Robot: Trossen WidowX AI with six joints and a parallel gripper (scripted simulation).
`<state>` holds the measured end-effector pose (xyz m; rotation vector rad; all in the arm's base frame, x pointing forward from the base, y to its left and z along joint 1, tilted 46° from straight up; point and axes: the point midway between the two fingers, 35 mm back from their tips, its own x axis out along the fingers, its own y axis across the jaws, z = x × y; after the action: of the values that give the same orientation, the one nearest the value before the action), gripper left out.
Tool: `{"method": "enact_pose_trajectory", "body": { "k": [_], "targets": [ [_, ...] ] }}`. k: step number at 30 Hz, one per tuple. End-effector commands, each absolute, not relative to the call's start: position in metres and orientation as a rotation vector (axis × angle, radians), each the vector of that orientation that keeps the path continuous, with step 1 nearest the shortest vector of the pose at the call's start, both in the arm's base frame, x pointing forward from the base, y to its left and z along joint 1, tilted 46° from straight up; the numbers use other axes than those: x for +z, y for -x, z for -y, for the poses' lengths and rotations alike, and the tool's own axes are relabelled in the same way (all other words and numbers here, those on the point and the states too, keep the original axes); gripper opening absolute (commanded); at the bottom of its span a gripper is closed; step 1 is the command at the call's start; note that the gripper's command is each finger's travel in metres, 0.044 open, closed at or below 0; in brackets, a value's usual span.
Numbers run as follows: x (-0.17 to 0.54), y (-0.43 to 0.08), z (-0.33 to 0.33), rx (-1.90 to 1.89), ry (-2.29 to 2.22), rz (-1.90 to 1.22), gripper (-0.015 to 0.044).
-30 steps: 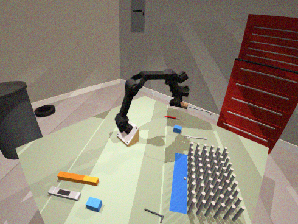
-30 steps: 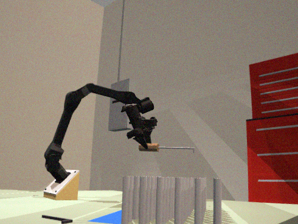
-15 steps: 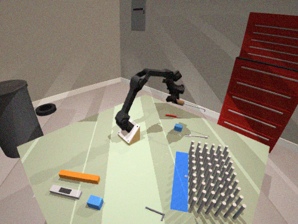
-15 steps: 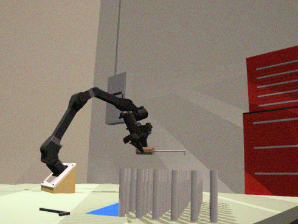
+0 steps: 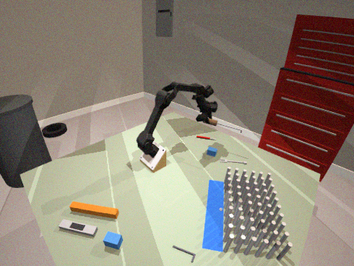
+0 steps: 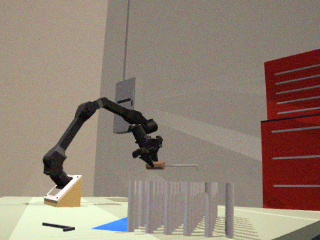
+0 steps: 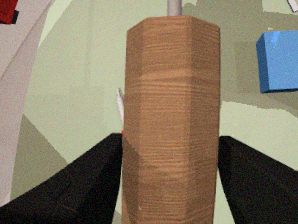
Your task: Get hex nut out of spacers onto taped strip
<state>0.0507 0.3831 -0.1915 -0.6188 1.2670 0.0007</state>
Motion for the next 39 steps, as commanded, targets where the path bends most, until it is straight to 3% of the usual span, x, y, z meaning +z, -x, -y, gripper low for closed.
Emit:
{"method": "enact_pose_trajectory", "body": {
  "k": [1, 39],
  "targets": [
    [-0.196, -0.051, -0.381, 0.0, 0.616, -1.264, 0.0],
    [-0.229, -0.052, -0.359, 0.0, 0.616, -1.264, 0.0]
  ]
}}
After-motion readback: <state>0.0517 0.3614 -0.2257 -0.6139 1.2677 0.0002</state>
